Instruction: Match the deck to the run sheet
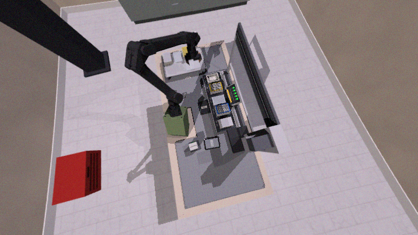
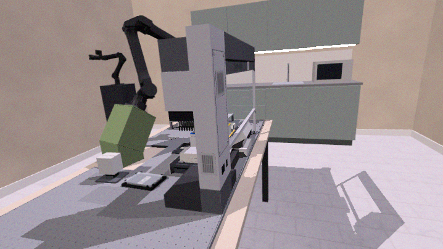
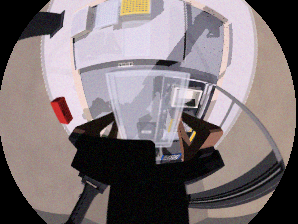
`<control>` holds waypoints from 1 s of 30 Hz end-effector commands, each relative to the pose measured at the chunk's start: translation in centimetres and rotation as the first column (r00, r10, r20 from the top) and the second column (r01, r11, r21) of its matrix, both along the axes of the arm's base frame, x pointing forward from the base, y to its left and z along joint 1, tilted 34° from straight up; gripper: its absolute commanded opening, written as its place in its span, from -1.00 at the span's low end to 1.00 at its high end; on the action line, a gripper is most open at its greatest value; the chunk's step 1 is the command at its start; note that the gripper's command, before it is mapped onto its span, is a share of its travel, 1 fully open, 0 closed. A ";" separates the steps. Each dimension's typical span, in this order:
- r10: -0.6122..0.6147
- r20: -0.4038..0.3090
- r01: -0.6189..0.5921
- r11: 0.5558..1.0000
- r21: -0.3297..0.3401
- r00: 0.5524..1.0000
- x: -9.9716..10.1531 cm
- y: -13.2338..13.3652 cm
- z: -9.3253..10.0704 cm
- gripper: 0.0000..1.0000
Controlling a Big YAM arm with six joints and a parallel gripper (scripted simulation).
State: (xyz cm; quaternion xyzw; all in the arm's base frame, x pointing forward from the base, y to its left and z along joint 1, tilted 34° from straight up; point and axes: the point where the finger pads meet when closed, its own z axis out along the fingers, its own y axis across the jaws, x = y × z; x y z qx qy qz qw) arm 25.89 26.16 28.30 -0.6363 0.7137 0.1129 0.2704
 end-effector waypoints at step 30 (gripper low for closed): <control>-0.017 0.014 0.016 0.998 0.061 1.000 -12.7 2.9 0.3 -1.00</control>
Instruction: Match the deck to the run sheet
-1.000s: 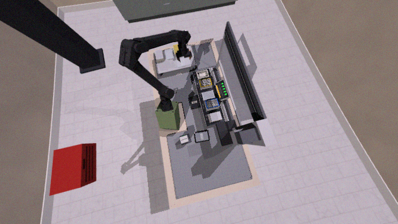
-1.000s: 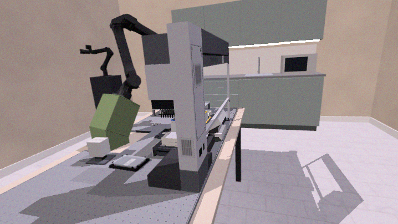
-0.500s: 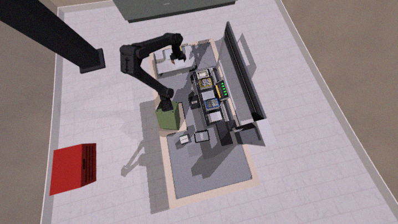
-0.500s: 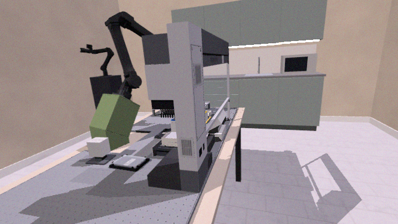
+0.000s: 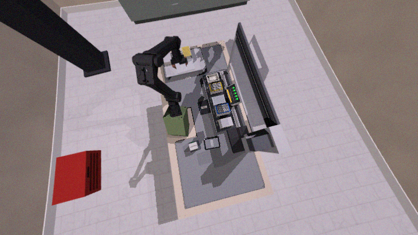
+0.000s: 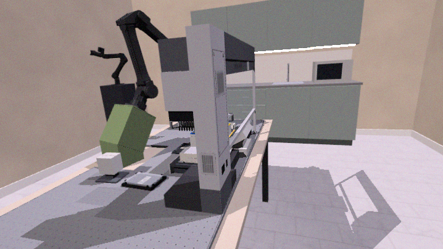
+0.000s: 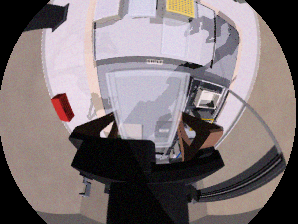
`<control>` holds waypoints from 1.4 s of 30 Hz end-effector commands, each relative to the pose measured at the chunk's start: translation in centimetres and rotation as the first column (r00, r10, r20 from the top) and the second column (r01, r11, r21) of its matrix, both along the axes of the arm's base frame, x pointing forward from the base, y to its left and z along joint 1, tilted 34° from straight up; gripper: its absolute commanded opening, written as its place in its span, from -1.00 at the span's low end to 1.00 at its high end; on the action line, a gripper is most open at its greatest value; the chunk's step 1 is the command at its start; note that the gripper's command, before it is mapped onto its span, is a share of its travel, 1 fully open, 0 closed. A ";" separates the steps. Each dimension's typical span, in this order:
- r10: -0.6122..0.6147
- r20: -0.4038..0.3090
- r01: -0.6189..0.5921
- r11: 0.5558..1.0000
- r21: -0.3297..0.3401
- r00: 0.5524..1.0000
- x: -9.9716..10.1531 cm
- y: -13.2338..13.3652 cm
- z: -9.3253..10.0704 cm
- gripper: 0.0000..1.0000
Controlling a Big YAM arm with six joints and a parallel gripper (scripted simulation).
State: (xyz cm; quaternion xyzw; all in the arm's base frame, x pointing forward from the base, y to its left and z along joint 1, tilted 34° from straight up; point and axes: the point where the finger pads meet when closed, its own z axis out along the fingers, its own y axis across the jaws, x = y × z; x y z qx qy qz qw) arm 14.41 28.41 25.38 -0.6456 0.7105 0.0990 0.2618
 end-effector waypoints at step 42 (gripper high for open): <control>-0.030 -0.022 0.032 0.995 0.091 0.999 -13.2 7.2 3.3 -1.00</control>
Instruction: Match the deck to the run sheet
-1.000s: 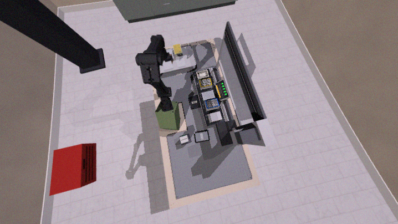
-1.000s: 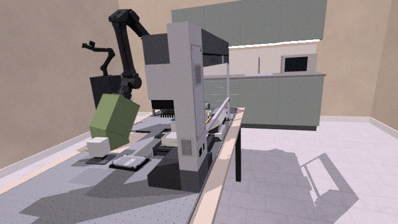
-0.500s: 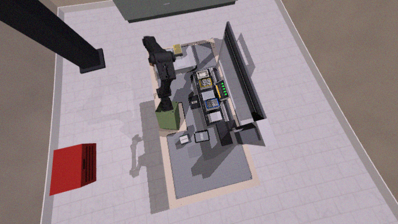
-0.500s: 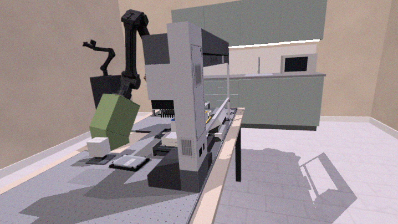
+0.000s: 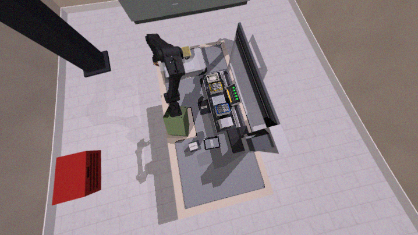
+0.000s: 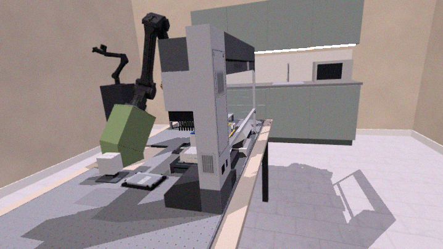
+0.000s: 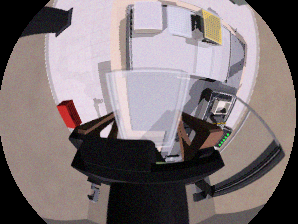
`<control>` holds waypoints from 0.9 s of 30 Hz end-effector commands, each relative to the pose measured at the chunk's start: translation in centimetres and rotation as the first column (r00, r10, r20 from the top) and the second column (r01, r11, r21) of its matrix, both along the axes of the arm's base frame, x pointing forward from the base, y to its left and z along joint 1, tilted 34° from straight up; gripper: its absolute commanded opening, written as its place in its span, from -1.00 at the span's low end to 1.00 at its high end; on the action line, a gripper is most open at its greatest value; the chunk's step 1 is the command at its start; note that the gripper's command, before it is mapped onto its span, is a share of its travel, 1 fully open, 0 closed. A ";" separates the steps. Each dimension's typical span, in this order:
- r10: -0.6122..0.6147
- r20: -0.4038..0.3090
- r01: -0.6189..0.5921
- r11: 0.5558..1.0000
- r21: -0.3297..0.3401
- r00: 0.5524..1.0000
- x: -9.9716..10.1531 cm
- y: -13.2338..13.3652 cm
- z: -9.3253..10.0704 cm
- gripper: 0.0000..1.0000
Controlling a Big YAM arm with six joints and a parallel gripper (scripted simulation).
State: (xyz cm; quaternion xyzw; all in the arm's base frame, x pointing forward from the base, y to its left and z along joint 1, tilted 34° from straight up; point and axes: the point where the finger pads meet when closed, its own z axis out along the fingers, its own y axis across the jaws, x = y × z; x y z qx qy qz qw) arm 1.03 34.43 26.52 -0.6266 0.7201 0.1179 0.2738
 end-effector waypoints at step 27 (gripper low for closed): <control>0.008 0.005 -0.008 1.000 -0.026 1.000 1.1 9.2 5.3 -1.00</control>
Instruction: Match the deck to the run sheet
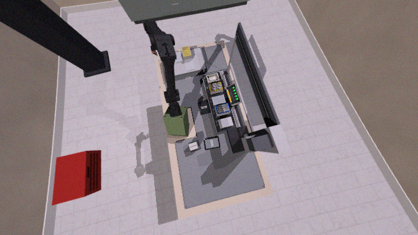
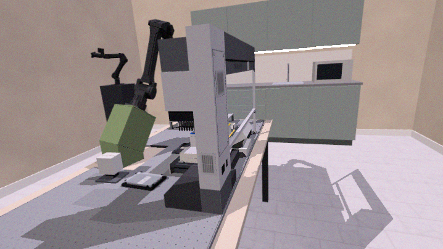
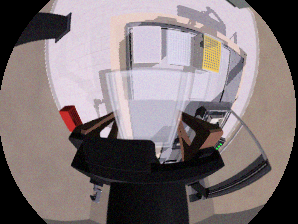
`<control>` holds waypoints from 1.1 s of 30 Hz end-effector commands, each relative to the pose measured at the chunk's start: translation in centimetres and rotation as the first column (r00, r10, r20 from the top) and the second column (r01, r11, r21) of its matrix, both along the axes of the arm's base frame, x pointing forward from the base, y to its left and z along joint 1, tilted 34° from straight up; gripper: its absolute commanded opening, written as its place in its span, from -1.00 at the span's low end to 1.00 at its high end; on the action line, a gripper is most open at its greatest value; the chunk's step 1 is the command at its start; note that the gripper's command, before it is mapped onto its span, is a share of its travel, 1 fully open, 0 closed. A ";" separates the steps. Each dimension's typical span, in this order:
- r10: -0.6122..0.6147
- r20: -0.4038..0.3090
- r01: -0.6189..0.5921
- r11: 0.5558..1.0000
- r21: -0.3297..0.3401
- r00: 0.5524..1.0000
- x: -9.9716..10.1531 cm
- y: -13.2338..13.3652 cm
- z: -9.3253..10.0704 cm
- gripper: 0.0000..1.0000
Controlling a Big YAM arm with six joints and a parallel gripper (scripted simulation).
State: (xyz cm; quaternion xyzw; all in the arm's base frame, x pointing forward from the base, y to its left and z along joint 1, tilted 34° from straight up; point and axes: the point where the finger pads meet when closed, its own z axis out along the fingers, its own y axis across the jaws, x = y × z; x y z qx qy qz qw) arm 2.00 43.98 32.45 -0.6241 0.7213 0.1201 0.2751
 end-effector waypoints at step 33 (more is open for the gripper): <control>0.009 0.000 -0.009 1.000 0.030 1.000 -0.1 -0.1 1.7 -1.00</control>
